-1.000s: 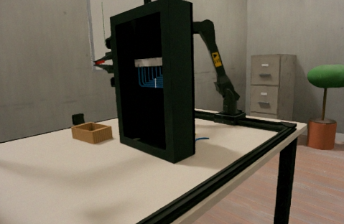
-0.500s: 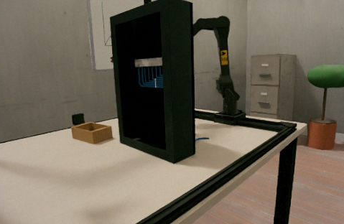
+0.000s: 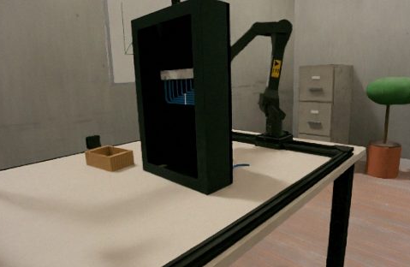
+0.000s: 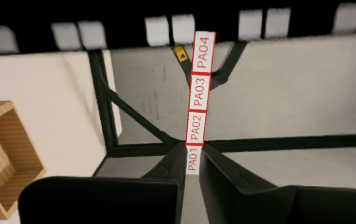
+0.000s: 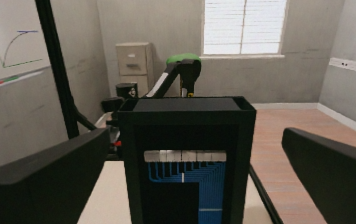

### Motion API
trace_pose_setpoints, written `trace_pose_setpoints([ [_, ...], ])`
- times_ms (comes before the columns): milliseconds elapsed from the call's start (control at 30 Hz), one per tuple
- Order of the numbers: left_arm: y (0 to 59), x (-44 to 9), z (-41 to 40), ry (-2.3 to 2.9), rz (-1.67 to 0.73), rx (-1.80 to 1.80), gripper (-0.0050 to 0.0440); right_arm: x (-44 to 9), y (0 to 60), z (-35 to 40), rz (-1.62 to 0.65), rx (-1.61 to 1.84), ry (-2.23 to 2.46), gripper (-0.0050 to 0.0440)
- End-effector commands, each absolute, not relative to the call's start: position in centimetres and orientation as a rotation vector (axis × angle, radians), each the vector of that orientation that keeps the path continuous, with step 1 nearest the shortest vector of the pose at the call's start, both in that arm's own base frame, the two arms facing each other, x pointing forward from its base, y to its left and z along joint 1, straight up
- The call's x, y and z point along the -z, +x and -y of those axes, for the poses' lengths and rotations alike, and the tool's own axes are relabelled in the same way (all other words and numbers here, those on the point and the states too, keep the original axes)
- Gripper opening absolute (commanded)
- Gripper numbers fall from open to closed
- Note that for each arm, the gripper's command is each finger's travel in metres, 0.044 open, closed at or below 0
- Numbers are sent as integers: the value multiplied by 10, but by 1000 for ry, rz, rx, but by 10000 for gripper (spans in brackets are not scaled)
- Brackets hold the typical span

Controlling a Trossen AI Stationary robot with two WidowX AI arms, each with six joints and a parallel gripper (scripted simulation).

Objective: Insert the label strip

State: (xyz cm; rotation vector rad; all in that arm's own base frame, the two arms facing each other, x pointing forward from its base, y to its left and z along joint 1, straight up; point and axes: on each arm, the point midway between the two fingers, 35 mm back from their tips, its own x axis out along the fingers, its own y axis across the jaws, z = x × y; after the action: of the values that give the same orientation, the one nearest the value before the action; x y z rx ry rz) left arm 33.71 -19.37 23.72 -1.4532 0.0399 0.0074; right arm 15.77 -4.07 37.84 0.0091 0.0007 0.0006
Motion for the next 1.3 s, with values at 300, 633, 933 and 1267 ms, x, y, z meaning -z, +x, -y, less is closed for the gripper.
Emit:
trace_pose_setpoints([
  [300, 318, -244, 165, -1572, 6, 7, -50, -383, 157, 40, 1, 0, -5, 440],
  [633, 320, -254, 168, -1601, -6, -2, -50, -383, 157, 40, 1, 0, -5, 440],
  [933, 320, -255, 167, -1601, -48, -48, -50, -383, 157, 40, 1, 0, -5, 440],
  [1267, 319, -247, 167, -1582, -58, -60, -50, -383, 157, 40, 1, 0, -5, 440],
])
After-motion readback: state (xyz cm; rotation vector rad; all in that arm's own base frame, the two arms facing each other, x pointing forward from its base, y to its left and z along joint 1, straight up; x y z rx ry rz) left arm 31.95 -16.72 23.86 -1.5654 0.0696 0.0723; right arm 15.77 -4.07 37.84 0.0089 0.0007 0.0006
